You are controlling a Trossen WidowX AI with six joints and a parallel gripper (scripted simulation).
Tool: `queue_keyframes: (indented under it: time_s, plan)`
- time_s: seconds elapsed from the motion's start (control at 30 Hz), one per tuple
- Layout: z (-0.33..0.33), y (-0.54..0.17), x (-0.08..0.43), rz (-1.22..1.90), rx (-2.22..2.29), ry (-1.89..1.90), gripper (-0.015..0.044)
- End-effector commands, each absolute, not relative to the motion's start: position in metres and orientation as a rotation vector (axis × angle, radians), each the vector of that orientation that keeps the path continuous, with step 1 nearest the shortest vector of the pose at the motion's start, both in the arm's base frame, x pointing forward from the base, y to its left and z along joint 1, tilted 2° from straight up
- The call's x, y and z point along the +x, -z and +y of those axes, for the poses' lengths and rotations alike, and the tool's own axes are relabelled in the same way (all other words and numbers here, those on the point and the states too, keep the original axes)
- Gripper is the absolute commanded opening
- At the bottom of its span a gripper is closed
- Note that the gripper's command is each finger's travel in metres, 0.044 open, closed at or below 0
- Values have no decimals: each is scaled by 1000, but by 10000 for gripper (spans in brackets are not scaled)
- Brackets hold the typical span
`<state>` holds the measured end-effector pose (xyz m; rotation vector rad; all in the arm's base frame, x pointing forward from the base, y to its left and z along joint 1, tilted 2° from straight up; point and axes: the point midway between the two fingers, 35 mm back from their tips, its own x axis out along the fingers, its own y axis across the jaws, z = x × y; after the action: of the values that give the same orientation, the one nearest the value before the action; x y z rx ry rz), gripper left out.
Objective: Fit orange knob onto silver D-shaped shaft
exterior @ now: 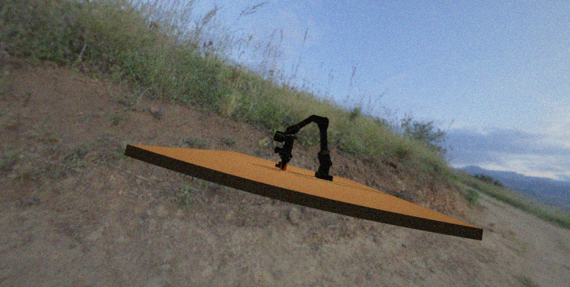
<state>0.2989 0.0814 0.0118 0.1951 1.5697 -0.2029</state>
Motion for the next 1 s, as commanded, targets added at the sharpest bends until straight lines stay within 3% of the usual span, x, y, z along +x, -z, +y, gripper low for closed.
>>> queue_keyframes:
  time_s: [0.0, 0.1, 0.4, 0.93, 0.97]
  plan:
    - [81, -3, 299, 1569, 194, 209, 0]
    - [82, -3, 298, 1569, 194, 209, 0]
    - [81, -6, 298, 1573, 193, 206, 236]
    - [81, -6, 298, 1573, 193, 206, 240]
    - [82, -9, 298, 1573, 193, 206, 266]
